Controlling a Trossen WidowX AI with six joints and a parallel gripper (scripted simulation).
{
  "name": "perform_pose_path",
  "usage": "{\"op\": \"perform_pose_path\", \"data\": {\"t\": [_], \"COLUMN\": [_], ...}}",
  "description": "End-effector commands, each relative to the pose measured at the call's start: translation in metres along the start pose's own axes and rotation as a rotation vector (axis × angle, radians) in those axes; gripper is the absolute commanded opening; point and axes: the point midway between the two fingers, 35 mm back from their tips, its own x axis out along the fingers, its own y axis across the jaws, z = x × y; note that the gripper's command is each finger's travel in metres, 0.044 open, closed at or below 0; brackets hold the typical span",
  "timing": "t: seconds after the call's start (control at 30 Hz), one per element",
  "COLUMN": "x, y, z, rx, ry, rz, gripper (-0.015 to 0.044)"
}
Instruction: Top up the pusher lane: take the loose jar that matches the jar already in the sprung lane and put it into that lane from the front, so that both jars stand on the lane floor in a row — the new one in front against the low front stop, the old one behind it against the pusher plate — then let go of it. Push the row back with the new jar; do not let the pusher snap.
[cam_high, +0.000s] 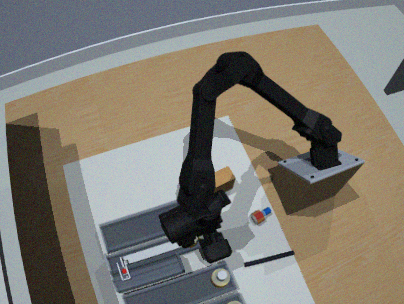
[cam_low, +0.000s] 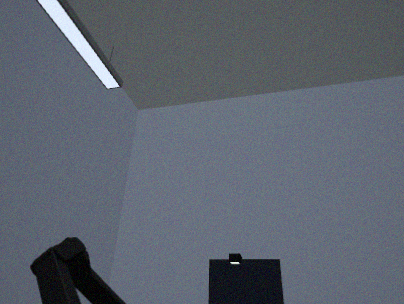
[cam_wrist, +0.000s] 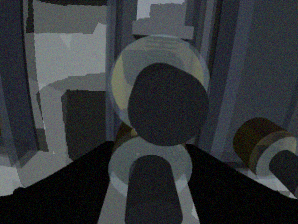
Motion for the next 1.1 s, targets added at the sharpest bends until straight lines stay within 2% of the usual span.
{"op": "perform_pose_path", "data": {"t": [0.0, 0.7, 1.07], "x": [0.0003, 0.0001, 0.0003], "y": [-0.0021, 0.0003, 0.0005], "z": [0.0009, -0.0021, -0.0013], "rx": [0.010, 0.010, 0.010], "ry": [-0.006, -0.006, -0.006], "rz": [-0.009, -0.009, -0.009], "gripper": [0.0000, 0.0000, 0.0289]}}
